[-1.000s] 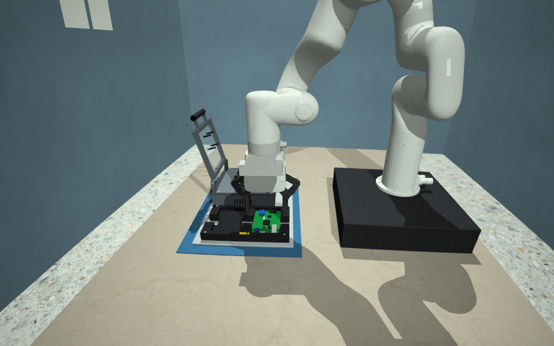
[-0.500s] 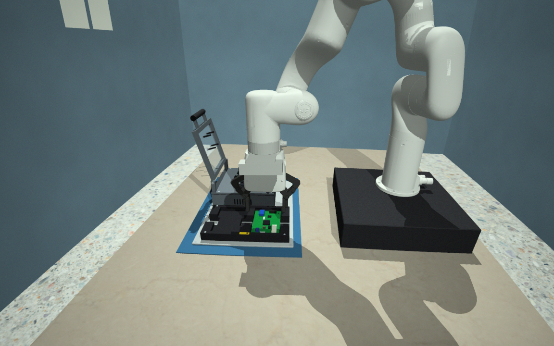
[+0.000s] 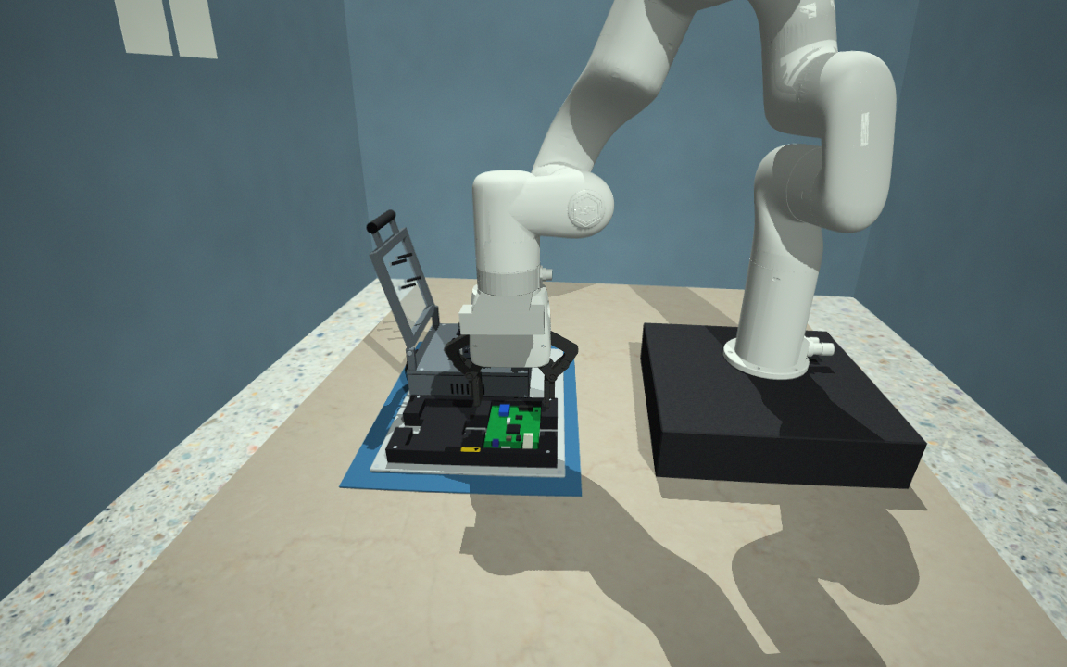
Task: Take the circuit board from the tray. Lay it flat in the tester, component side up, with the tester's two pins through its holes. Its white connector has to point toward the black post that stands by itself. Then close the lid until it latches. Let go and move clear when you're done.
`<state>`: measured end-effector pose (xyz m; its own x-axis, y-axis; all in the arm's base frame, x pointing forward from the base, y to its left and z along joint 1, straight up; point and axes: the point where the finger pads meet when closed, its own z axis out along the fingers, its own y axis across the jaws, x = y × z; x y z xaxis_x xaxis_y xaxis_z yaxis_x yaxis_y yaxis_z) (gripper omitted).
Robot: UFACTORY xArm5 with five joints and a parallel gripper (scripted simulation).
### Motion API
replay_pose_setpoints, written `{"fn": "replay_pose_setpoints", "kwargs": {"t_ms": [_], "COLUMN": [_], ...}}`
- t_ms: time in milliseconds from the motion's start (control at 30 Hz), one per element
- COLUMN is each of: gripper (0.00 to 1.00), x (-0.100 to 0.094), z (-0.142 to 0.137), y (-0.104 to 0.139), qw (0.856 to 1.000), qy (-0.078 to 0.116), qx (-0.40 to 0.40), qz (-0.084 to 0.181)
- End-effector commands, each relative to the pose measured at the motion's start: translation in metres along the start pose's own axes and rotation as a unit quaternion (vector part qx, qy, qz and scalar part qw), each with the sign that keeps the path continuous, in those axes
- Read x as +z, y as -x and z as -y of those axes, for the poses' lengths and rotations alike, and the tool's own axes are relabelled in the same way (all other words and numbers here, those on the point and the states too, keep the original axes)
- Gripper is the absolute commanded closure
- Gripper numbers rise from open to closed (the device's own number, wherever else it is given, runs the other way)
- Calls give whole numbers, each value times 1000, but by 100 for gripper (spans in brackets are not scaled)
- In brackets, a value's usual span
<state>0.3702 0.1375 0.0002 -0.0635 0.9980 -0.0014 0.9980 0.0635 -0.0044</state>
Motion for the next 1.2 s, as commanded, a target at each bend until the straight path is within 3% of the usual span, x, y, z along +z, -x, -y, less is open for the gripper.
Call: {"fn": "replay_pose_setpoints", "kwargs": {"t_ms": [0, 1167], "gripper": [0, 0], "x": [-2, -9], "z": [-1, -1], "y": [0, 0], "qw": [1000, 1000], "qy": [2, 2], "qx": [0, 0], "qz": [-1, -1]}}
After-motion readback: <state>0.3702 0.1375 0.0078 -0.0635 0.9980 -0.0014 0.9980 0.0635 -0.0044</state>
